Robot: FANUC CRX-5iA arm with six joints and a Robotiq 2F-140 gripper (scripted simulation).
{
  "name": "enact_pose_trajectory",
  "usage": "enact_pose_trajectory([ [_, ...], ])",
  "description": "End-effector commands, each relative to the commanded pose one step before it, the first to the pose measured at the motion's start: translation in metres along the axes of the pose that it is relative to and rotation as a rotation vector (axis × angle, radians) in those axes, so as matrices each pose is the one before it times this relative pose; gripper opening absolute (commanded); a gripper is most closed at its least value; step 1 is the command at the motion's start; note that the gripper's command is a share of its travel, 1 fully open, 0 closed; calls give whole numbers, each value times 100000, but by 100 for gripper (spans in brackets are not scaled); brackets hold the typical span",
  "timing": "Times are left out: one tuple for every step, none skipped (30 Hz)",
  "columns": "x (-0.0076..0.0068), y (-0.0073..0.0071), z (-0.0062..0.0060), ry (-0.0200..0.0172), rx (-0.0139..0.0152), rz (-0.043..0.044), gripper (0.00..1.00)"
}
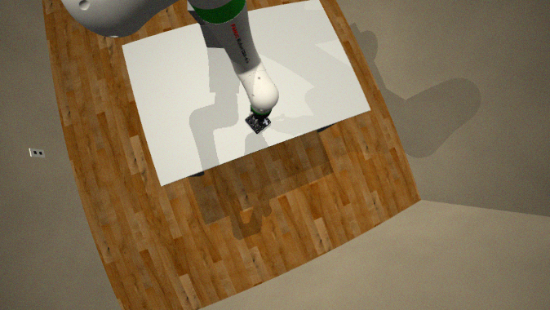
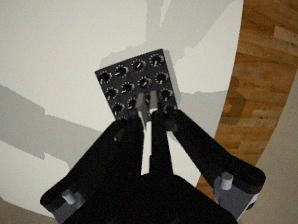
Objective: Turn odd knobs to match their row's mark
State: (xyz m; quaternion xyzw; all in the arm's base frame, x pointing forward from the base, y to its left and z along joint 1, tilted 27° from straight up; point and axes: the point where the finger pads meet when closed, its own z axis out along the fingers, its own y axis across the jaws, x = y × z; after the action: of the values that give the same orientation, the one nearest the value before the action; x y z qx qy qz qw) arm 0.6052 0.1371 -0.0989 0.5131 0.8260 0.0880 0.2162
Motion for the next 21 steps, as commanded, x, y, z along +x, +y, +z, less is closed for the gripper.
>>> enact_pose_trajectory([
  [3,11,-6,1,-20,0,5],
  [0,0,0,0,0,0,5],
  [0,0,0,0,0,0,5],
  [0,0,0,0,0,0,5],
  [0,0,0,0,0,0,5],
  [0,0,0,0,0,0,5],
  [0,0,0,0,0,1,5],
  [0,0,0,0,0,10,5],
  [0,0,0,0,0,27,5],
  [0,0,0,0,0,52,5],
  [0,0,0,0,0,83,5],
  [0,0,0,0,0,122,5],
  [0,0,0,0,0,166,5],
  [0,0,0,0,0,216,5],
  [0,0,0,0,0,271,5],
  [0,0,0,0,0,0,5],
  [0,0,0,0,0,0,5],
  [0,0,0,0,0,332,5],
  [0,0,0,0,0,396,5],
  [0,0,0,0,0,464,5],
  [0,0,0,0,0,536,5],
])
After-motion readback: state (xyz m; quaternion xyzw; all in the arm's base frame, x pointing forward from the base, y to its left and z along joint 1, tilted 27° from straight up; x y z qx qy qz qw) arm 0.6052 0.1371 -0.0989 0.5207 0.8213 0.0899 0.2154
